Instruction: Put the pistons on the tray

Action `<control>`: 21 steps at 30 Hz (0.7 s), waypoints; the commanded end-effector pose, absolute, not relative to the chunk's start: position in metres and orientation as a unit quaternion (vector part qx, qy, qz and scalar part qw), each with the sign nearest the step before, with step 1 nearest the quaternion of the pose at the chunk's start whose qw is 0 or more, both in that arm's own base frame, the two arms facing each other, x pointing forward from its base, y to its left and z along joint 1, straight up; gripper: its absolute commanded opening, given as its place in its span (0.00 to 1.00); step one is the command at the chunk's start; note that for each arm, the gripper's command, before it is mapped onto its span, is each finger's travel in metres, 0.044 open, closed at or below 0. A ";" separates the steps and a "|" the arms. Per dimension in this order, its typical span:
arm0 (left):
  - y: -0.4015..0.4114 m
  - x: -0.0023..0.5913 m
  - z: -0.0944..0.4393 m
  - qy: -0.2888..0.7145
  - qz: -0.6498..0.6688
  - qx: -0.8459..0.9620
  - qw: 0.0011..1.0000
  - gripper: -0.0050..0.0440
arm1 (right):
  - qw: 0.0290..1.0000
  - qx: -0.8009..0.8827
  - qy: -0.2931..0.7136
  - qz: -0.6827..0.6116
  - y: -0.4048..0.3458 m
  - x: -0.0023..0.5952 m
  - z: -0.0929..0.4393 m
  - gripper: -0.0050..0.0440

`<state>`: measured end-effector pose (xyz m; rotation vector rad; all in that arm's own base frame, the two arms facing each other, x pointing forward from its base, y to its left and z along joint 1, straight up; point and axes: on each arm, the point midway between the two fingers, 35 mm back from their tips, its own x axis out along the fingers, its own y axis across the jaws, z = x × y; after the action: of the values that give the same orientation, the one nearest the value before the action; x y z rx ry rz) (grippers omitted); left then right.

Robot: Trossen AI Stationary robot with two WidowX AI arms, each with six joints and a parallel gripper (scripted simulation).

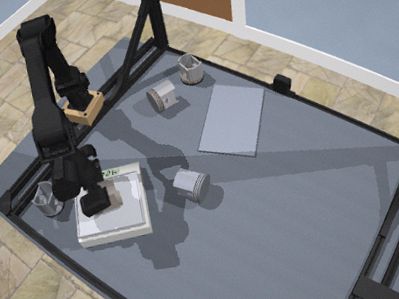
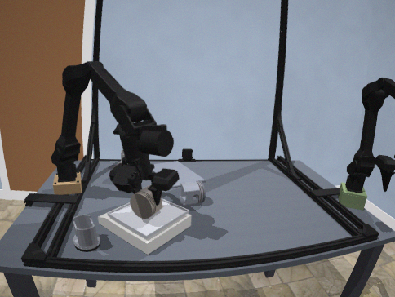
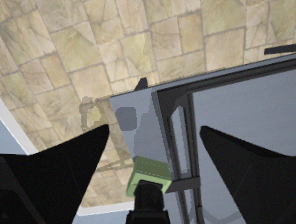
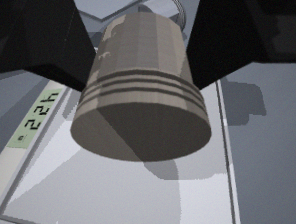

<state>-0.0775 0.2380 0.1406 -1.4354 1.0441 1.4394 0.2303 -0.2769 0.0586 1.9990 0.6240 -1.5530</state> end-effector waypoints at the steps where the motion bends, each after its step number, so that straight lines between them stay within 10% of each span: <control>1: 0.238 -0.077 0.141 0.416 0.572 -0.572 0.416 1.00 | 0.259 0.739 0.233 -0.577 -0.276 0.229 0.059 0.43; 21: 0.238 -0.077 0.141 0.416 0.572 -0.572 0.416 1.00 | 0.259 0.739 0.233 -0.577 -0.276 0.229 0.089 0.43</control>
<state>-0.0775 0.2380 0.1406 -1.4354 1.0441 1.4394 0.2270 -0.2727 0.0779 2.0054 0.6568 -1.5765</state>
